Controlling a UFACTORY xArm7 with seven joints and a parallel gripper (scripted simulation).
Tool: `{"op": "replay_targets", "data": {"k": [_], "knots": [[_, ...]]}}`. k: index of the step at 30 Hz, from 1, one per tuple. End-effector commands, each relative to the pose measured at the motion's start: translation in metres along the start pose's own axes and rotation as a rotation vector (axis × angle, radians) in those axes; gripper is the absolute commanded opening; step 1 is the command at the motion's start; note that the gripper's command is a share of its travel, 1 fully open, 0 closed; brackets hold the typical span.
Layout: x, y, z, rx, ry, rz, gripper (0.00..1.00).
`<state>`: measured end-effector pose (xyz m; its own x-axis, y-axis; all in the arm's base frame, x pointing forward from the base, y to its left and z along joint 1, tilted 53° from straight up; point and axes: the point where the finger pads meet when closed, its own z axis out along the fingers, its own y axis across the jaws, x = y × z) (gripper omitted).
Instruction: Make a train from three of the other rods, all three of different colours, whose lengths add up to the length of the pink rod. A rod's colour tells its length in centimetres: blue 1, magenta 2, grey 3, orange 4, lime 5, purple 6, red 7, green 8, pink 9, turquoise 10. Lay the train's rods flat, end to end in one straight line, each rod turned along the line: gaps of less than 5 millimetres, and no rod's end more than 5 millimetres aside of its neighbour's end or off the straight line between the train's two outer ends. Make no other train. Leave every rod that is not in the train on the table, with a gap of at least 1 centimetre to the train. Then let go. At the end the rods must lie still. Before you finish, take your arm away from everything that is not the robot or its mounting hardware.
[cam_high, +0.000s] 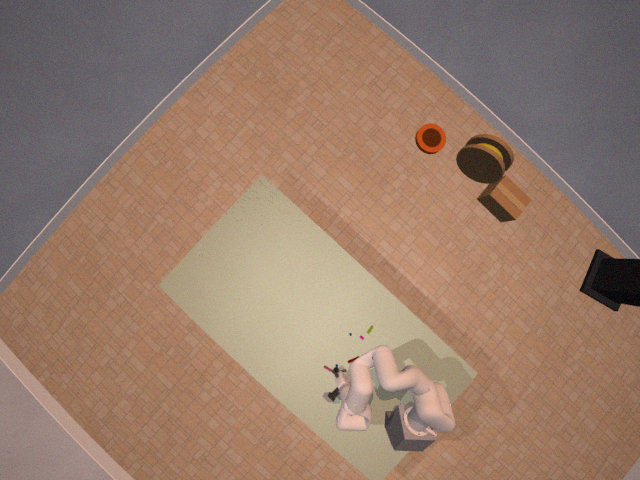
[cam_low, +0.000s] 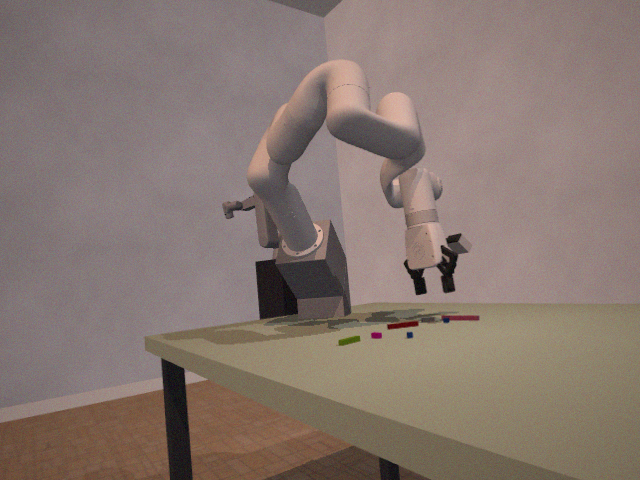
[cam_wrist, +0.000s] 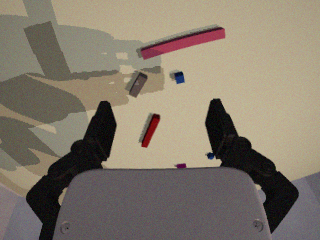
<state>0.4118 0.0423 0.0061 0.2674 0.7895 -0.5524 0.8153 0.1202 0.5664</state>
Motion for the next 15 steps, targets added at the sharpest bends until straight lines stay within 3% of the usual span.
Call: {"op": "replay_targets", "data": {"k": [1, 15], "knots": [[-0.0063, -0.0181, -0.0043, 0.042, -0.043, -0.064, 1.00], [-0.0079, -0.0219, -0.0050, 0.050, -0.050, -0.078, 1.00]]}}
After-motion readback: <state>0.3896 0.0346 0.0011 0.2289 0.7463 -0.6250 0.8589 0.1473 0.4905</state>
